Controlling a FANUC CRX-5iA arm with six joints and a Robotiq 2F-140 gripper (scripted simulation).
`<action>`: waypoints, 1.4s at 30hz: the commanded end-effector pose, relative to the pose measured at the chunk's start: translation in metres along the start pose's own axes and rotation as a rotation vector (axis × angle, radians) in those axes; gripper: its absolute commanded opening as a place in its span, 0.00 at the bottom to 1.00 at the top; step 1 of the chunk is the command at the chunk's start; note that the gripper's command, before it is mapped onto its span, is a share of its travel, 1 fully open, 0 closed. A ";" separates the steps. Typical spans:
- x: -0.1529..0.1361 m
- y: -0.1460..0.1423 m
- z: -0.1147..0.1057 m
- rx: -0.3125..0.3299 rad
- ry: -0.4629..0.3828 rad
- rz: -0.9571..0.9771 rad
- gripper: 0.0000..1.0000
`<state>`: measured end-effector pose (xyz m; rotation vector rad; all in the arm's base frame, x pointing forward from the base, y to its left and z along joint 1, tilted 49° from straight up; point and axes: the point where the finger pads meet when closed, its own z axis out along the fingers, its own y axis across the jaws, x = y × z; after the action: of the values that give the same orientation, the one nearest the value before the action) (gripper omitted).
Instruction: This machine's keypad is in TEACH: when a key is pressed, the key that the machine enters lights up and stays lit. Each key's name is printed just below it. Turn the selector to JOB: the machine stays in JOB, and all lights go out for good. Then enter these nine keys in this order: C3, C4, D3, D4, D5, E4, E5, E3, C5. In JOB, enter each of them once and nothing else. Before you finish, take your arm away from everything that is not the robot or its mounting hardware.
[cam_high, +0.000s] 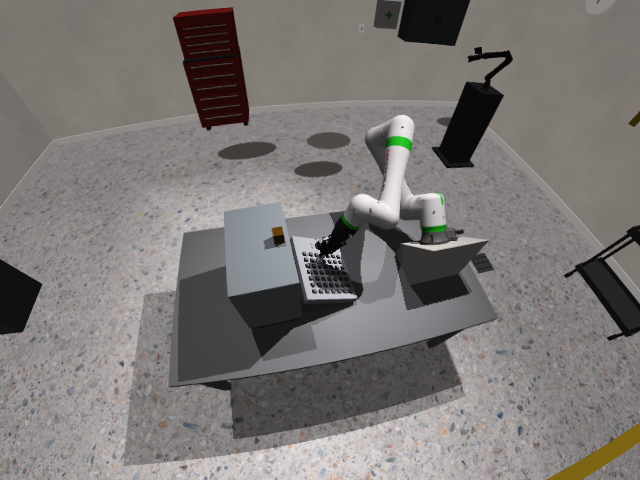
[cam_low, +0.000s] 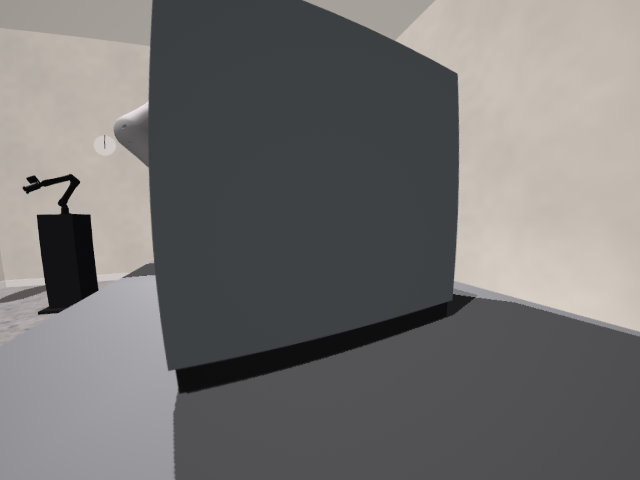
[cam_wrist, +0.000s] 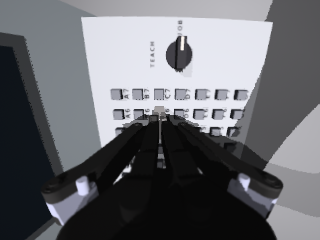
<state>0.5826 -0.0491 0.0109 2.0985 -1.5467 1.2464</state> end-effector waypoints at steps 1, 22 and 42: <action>0.000 0.000 0.000 0.000 0.000 0.000 0.00; 0.000 0.000 0.001 0.000 0.000 0.000 0.00; 0.000 0.000 -0.009 0.000 0.000 0.000 0.00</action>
<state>0.5798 -0.0449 0.0147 2.0991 -1.5466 1.2468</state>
